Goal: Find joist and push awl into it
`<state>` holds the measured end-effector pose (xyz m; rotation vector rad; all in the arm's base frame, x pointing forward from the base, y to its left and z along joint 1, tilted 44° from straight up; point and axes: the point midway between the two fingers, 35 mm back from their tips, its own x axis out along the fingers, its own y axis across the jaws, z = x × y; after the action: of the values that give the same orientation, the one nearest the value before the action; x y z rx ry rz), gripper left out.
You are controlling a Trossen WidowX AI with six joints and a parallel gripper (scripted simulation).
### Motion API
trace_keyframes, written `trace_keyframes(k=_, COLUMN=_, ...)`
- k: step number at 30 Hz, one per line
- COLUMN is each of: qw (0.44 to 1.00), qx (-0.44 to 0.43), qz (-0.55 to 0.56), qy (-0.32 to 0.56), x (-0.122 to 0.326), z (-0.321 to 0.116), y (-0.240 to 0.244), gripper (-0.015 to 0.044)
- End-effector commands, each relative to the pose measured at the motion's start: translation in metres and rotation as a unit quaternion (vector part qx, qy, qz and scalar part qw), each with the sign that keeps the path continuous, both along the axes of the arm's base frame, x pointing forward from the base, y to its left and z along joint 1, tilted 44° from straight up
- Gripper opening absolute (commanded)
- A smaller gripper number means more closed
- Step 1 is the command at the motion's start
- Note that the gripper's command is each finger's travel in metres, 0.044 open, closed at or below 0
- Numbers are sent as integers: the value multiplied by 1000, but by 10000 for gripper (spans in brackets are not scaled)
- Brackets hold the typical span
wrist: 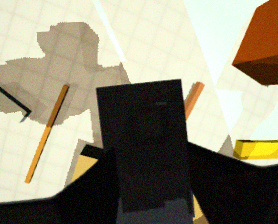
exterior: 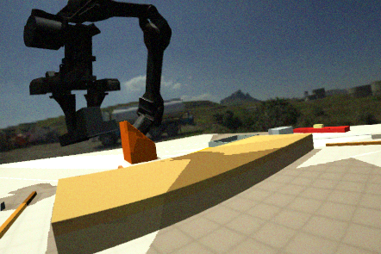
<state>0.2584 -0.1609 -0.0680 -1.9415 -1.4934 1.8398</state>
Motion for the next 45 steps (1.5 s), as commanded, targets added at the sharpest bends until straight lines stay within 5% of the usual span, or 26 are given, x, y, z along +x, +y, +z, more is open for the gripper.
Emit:
trace_keyframes(k=1, qw=996, qx=12, qz=51, qy=-70, x=11, z=0, y=-1, gripper=0)
trace_keyframes(k=22, qw=877, qx=45, qz=298, qy=-373, x=55, z=4, y=0, gripper=0)
trace_keyframes(k=45, qw=575, qx=31, qz=534, qy=-619, x=102, z=14, y=4, gripper=0)
